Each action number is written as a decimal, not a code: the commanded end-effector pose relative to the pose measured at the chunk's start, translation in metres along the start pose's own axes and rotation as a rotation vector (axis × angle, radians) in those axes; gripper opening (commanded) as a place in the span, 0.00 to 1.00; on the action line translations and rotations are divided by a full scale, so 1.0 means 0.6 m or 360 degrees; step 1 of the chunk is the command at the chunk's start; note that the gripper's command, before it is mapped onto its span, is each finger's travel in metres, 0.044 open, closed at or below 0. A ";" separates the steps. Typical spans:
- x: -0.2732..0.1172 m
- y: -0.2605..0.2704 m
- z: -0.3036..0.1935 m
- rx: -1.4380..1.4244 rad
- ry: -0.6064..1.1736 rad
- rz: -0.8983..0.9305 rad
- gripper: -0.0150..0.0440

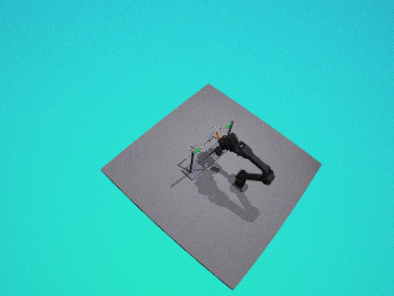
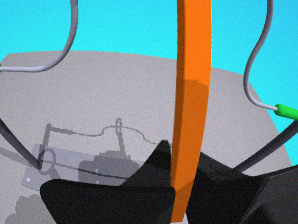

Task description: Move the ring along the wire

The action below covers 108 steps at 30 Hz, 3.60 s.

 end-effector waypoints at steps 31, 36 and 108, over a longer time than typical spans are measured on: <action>-0.002 -0.007 0.002 -0.0879 0.0025 -0.0563 0.00; -0.002 -0.007 0.002 -0.1006 0.0029 -0.0642 0.00; 0.066 0.047 -0.091 -0.0847 -0.0062 -0.0460 0.00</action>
Point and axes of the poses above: the point midway between the two fingers, 35 mm back from their tips, its own x axis out along the fingers, its own y axis across the jaws, z = x × y, the point moved 9 cm from there along -x, back along the fingers, and after that the axes turned 2 degrees about -x, right-handed, at the moved point
